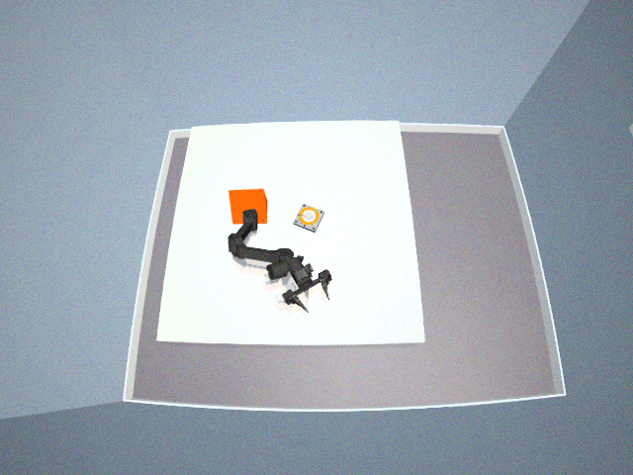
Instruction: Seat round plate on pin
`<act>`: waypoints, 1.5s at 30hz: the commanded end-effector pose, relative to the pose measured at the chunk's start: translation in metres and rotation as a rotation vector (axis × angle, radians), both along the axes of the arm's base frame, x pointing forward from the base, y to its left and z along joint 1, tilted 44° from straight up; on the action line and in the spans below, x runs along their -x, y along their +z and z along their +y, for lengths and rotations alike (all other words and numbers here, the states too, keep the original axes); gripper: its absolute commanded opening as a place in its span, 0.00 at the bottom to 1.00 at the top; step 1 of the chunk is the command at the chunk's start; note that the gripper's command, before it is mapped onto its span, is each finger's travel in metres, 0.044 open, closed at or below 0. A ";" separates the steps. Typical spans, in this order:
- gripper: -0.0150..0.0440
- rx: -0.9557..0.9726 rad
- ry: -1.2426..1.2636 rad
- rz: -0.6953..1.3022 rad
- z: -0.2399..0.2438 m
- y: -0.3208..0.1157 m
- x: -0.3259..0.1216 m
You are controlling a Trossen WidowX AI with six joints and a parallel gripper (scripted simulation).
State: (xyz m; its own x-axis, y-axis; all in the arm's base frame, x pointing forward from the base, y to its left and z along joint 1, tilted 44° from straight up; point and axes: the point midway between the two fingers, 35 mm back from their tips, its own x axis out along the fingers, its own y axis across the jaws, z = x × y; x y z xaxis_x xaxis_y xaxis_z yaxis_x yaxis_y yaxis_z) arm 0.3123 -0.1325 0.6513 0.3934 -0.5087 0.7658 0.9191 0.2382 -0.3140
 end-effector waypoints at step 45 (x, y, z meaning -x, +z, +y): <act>0.25 -1.179 -0.537 1.540 0.172 -0.599 0.041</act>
